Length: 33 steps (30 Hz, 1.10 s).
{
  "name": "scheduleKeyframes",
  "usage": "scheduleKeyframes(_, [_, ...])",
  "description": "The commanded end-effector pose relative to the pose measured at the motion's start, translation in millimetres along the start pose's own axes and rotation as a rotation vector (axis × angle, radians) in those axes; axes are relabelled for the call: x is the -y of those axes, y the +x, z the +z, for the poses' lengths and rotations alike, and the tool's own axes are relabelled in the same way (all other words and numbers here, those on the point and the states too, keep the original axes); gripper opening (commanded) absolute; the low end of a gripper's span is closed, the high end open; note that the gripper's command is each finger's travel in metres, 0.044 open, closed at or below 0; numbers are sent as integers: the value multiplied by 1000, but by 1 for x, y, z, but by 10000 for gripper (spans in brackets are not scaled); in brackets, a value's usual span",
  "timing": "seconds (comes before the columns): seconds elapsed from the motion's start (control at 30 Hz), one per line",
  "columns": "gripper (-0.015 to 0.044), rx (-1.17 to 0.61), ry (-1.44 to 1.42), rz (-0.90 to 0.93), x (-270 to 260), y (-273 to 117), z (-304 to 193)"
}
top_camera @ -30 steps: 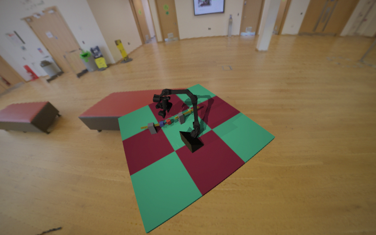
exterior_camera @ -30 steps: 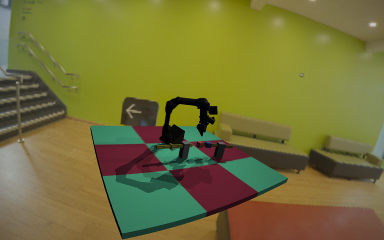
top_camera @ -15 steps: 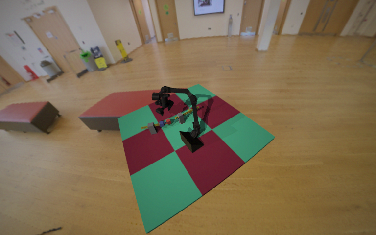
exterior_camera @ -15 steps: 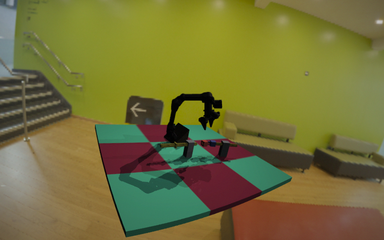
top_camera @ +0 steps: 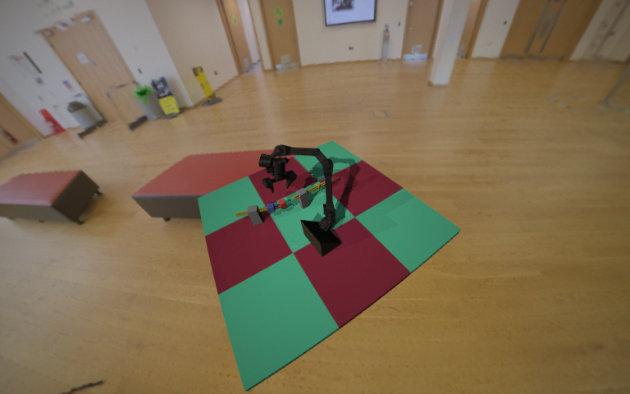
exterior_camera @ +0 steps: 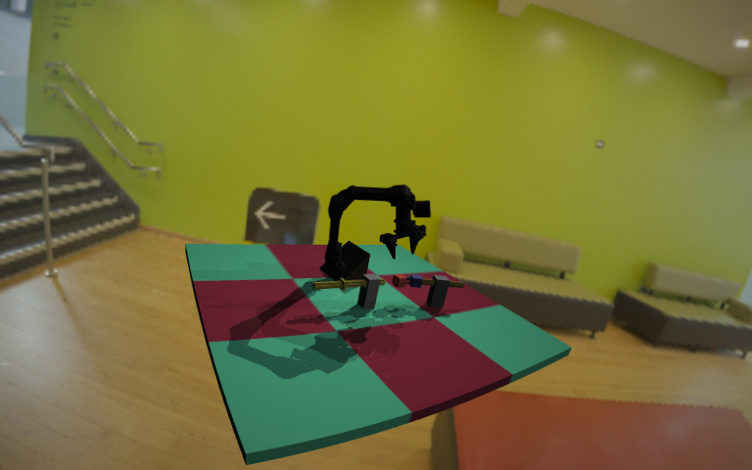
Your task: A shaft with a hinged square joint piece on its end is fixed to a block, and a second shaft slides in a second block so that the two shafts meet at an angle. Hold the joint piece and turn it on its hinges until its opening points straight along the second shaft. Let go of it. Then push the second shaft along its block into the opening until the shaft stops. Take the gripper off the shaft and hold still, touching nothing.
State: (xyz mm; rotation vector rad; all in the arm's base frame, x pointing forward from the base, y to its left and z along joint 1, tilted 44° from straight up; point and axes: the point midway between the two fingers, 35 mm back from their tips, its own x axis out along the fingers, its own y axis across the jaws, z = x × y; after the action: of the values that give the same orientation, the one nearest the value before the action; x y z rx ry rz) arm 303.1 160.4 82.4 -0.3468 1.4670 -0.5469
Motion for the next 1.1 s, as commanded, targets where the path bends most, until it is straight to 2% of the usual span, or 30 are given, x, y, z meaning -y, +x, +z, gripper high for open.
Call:
scheduleKeyframes(0.0, [440,-10,138,26,8,1,1])
scheduleKeyframes(1.07, [440,-160,1209,121,59,34,-3])
